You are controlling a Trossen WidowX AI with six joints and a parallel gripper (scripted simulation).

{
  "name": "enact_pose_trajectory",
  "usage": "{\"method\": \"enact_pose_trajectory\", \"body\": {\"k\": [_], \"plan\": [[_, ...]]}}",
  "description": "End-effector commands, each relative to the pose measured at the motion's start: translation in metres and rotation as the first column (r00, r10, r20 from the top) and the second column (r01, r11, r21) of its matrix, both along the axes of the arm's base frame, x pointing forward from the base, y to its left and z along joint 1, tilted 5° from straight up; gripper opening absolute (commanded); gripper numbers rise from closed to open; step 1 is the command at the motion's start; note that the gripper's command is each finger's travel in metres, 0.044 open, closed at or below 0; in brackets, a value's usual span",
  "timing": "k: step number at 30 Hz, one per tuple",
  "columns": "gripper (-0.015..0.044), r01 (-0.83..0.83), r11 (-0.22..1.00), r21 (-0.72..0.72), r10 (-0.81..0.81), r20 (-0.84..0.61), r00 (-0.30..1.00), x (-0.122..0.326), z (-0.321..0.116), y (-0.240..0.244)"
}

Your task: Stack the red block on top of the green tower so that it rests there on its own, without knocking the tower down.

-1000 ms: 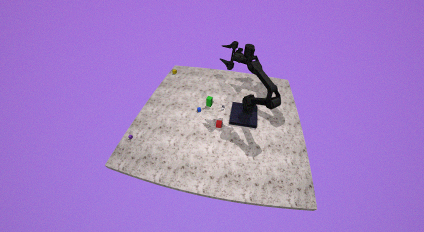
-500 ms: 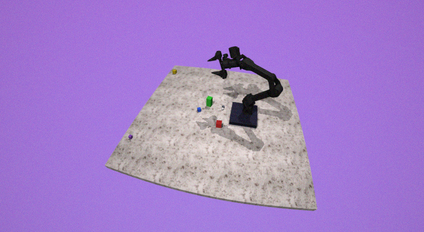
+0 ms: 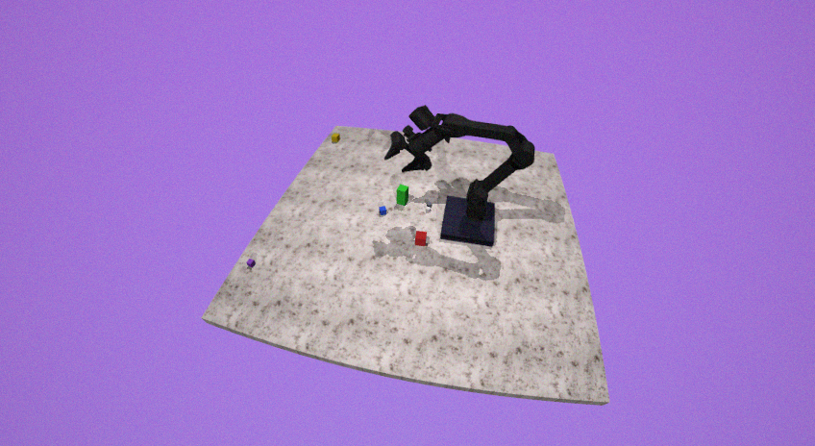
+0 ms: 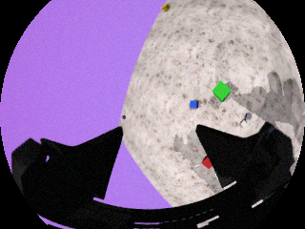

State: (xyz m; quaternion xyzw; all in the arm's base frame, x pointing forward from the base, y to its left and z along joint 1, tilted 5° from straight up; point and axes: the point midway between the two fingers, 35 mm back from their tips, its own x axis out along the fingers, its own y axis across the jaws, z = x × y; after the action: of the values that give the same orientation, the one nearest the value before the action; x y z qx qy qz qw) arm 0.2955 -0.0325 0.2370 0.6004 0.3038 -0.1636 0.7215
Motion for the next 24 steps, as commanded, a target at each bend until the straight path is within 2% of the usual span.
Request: {"method": "enact_pose_trajectory", "body": {"k": [1, 7, 12, 24], "plan": [[0.0440, -0.111, 0.992, -0.055, 0.106, -0.080, 0.991, 0.001, -0.016, 0.020], [0.0440, -0.330, 0.935, -0.126, 0.296, -0.233, 0.926, -0.005, -0.046, 0.056], [0.0440, -0.518, 0.839, -0.164, 0.437, -0.362, 0.823, -0.016, -0.068, 0.085], [0.0440, -0.877, 0.451, -0.164, 0.639, -0.627, 0.445, -0.060, -0.110, 0.137]]}}
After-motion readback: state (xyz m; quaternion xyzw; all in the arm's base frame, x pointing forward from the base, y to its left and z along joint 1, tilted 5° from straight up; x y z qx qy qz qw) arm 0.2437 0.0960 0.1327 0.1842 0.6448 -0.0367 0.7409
